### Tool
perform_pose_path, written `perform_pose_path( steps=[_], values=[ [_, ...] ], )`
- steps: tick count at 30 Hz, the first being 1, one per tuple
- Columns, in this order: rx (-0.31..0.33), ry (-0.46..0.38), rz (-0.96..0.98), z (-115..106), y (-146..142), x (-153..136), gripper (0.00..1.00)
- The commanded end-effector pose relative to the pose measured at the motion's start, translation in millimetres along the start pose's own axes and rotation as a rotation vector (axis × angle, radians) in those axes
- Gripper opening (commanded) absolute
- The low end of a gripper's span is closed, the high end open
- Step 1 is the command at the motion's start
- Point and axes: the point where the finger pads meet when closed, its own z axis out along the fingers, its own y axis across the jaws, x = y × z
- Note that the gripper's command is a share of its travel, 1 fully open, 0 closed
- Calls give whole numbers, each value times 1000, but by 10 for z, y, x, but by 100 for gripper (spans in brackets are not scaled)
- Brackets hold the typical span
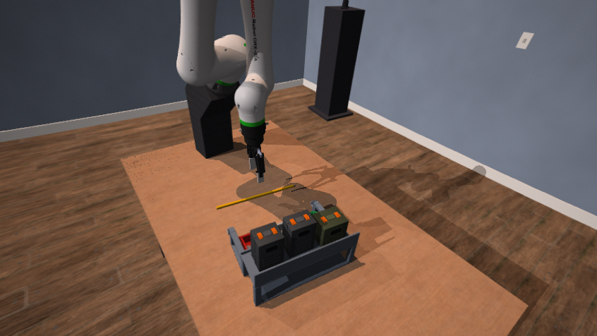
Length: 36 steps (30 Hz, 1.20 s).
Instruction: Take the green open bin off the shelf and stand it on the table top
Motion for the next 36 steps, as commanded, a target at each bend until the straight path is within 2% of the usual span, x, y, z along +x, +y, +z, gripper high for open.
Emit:
perform_pose_path(
  steps=[1, 8, 9, 13, 25, 26, 30, 36],
  values=[
    [93, 82, 1, 5, 4, -4, 57],
    [93, 82, 1, 5, 4, -4, 57],
    [15, 21, 1, 1, 0, -1, 57],
    [93, 82, 1, 6, 5, -4, 57],
    [93, 82, 1, 6, 5, -4, 57],
    [13, 24, 2, 2, 1, -1, 57],
    [93, 82, 1, 6, 6, -4, 57],
    [93, 82, 1, 6, 6, -4, 57]
  ],
)
